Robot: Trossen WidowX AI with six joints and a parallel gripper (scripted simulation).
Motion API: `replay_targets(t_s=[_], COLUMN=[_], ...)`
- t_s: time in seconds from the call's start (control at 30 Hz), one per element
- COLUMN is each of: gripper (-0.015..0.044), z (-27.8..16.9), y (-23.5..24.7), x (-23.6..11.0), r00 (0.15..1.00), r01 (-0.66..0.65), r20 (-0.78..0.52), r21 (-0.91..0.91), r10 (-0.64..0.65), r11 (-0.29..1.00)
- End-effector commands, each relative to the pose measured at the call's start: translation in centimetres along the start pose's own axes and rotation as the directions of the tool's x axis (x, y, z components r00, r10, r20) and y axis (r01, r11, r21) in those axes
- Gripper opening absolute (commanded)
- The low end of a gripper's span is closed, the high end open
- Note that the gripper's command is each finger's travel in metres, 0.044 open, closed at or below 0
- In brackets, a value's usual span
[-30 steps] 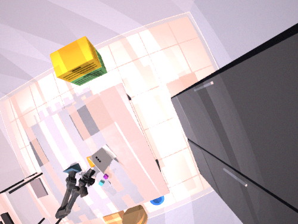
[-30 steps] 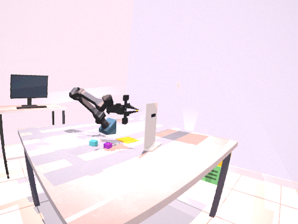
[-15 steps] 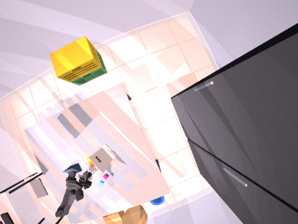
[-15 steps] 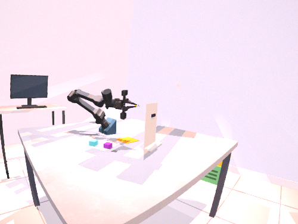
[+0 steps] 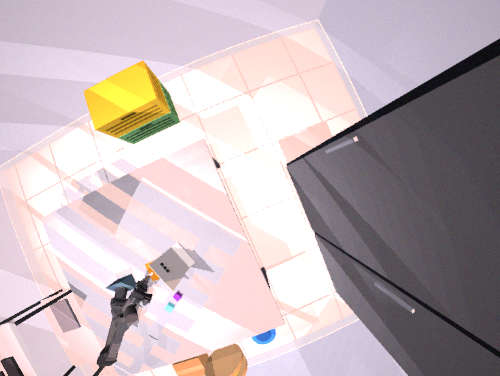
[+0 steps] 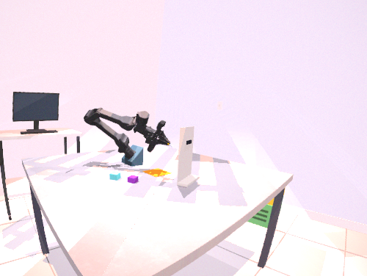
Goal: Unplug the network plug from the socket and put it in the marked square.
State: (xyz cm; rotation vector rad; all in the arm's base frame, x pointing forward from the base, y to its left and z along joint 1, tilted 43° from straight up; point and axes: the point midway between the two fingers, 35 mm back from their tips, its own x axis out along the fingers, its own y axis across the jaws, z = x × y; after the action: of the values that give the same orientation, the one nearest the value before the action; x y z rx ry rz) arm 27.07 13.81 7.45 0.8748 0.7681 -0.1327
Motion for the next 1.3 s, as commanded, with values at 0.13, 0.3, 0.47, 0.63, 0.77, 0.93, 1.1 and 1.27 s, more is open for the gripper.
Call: replay_targets(t_s=[0.13,0.3,0.47,0.63,0.77,0.93,1.1,1.27], gripper=[0.0000,0.0000,0.0000,0.0000,0.0000,0.0000,0.0000,0.0000], z=[-0.7,-0.8,-0.7,-0.4,0.0,0.1,0.2,0.3], y=[-3.4,-5.5,-7.2,-8.5,-9.2,-9.3,-9.7,-10.2], x=[0.5,0.3,-0.1,-0.8,-1.4,-1.5,-1.2,-0.9], r00=[0.978,0.943,0.896,0.841,0.797,0.789,0.789,0.789], r01=[0.186,0.279,0.345,0.385,0.398,0.399,0.400,0.400], r20=[0.080,0.152,0.239,0.337,0.415,0.429,0.428,0.427], r21=[0.082,0.124,0.157,0.178,0.185,0.186,0.186,0.186], r10=[-0.192,-0.296,-0.374,-0.423,-0.439,-0.440,-0.440,-0.441], r11=[0.979,0.952,0.925,0.906,0.898,0.898,0.898,0.897])
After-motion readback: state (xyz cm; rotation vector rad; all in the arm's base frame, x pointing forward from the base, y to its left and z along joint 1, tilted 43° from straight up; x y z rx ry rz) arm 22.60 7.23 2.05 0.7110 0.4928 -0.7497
